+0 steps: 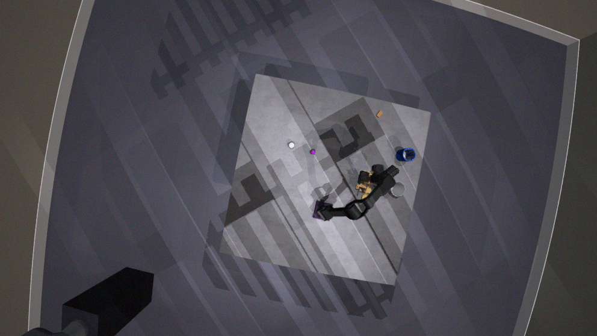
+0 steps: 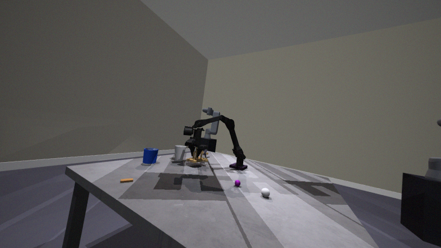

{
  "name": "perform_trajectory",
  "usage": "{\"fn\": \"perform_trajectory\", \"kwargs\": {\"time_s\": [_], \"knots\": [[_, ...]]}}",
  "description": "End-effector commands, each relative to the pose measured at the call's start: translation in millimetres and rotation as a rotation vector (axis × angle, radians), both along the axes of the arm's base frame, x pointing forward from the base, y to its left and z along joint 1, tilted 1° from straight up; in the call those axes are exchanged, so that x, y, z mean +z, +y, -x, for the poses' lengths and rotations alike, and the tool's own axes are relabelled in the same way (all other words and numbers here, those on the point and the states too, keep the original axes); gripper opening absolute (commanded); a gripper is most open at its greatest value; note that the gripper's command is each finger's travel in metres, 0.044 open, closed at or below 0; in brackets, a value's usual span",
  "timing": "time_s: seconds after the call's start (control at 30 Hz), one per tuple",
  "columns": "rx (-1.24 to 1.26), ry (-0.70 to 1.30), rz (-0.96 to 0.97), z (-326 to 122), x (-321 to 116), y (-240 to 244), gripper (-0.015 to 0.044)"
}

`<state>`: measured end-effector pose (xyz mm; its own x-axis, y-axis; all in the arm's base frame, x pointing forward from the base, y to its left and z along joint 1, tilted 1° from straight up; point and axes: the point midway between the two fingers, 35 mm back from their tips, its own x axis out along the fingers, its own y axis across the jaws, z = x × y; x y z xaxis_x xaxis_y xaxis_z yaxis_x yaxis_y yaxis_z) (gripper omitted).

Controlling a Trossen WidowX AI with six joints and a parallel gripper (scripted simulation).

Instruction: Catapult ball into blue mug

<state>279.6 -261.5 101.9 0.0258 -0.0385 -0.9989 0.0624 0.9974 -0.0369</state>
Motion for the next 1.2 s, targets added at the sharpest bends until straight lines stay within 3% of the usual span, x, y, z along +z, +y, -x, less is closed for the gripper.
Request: {"fn": "perform_trajectory", "kwargs": {"time_s": [0.0, 0.87, 1.17], "knots": [[-0.005, -0.006, 0.004, -1, -5, -2, 0.0], [-0.002, 0.004, -0.004, -1, -36, -2, 0.0], [-0.002, 0.004, -0.004, -1, -36, -2, 0.0236]]}}
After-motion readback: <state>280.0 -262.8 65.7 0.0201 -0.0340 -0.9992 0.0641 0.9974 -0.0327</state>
